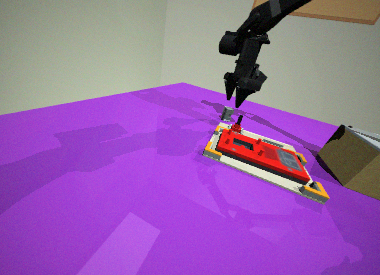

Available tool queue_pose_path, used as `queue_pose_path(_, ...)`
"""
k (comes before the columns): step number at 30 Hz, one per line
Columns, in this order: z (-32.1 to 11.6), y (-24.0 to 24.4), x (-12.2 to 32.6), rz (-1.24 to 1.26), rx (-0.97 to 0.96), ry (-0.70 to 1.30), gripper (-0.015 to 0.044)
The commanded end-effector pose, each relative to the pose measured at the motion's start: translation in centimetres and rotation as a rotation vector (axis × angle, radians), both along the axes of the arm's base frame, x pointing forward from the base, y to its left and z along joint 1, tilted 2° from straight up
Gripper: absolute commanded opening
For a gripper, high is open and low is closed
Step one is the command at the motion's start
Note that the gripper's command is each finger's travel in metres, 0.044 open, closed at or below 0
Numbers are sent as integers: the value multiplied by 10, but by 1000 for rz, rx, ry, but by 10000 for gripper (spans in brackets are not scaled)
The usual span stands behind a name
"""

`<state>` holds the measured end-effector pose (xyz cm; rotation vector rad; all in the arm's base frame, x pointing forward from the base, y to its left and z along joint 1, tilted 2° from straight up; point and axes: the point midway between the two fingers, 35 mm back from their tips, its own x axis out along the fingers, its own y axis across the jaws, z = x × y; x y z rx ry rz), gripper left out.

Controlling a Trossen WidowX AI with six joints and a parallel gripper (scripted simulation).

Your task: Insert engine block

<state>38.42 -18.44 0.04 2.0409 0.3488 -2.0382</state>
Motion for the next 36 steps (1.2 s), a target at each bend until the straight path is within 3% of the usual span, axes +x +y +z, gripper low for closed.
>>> queue_pose_path(1,11,-1,3,6,-2,-16,440)
queue_pose_path(36,-46,-1,5,6,-2,-16,440)
